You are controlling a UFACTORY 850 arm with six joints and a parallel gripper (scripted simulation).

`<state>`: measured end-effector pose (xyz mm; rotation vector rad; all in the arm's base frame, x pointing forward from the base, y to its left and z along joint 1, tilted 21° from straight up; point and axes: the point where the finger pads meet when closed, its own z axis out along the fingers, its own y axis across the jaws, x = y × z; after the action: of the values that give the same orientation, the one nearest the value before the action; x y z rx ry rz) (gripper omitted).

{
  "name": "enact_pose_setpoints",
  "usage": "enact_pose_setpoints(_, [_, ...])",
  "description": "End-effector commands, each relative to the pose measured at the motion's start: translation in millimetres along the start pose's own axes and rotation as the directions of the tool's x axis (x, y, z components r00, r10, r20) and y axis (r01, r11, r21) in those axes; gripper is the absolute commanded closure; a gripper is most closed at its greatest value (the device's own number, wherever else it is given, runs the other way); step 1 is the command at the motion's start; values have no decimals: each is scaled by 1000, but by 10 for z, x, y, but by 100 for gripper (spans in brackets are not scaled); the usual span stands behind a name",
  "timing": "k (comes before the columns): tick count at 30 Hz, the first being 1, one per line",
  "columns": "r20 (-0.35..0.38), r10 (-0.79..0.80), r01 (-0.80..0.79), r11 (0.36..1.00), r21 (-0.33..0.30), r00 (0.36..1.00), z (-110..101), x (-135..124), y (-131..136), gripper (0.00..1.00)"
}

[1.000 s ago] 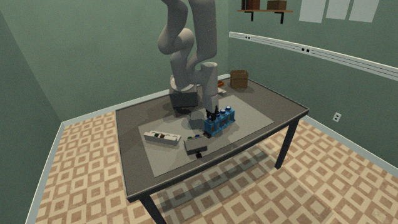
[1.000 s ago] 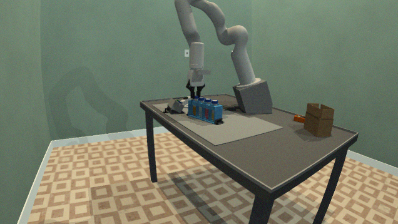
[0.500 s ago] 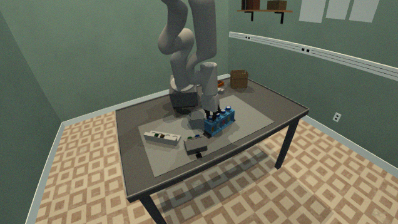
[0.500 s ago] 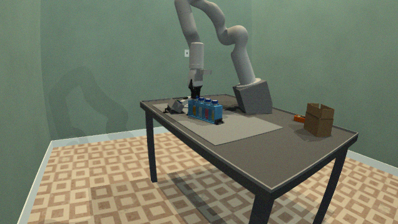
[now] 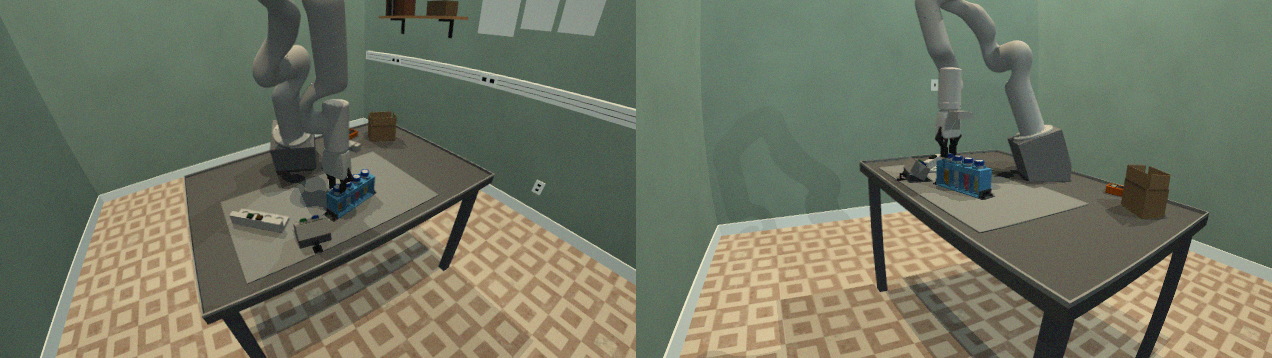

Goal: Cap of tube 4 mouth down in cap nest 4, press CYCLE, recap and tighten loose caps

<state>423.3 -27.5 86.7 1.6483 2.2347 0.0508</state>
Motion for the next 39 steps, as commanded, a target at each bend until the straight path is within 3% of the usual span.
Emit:
enact_pose_setpoints(1, [-2, 133, -133, 991, -8, 991, -28, -1, 4, 54])
enact_pose_setpoints(15, [-2, 133, -133, 991, -8, 991, -64, 1, 3, 54])
enact_pose_setpoints(16, [-2, 133, -133, 991, -8, 991, -64, 1, 3, 100])
enact_pose_setpoints(30, [-1, 133, -133, 991, -8, 991, -64, 1, 3, 100])
enact_pose_setpoints(39, [-2, 133, -133, 991, -8, 991, -333, 1, 0, 100])
